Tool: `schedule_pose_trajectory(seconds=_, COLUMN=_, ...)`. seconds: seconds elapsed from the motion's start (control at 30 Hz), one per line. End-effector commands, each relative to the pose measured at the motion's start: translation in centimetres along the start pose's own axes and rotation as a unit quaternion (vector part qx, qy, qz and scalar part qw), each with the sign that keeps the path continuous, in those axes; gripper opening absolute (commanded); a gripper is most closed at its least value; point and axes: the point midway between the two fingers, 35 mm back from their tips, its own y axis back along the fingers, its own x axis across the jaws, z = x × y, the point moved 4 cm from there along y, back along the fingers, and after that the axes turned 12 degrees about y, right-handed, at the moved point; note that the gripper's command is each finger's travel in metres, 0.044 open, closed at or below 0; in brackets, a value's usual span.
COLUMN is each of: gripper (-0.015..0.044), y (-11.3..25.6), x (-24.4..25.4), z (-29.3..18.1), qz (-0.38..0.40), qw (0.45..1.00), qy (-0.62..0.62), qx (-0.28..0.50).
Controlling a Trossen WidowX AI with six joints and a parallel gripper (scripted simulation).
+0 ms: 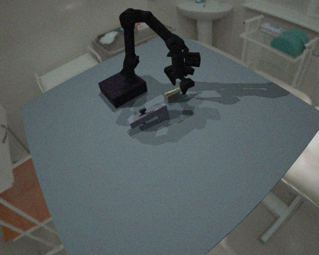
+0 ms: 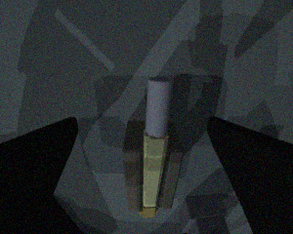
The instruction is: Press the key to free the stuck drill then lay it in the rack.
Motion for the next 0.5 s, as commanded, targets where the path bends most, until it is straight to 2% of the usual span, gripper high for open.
schedule_pose_trajectory(seconds=0.0, gripper=0.044, y=1.8, x=-0.2, z=0.1, qz=-0.007, qw=1.0, qy=-0.002, qx=-0.002)
schedule_pose_trajectory(seconds=0.37, gripper=0.044, y=5.6, x=-0.6, z=0.3, qz=-0.007, qw=1.0, qy=-0.002, qx=-0.002)
schedule_pose_trajectory(seconds=0.47, gripper=0.044, y=4.6, x=-1.0, z=-0.8, qz=0.013, qw=0.994, qy=-0.108, qx=-0.028)
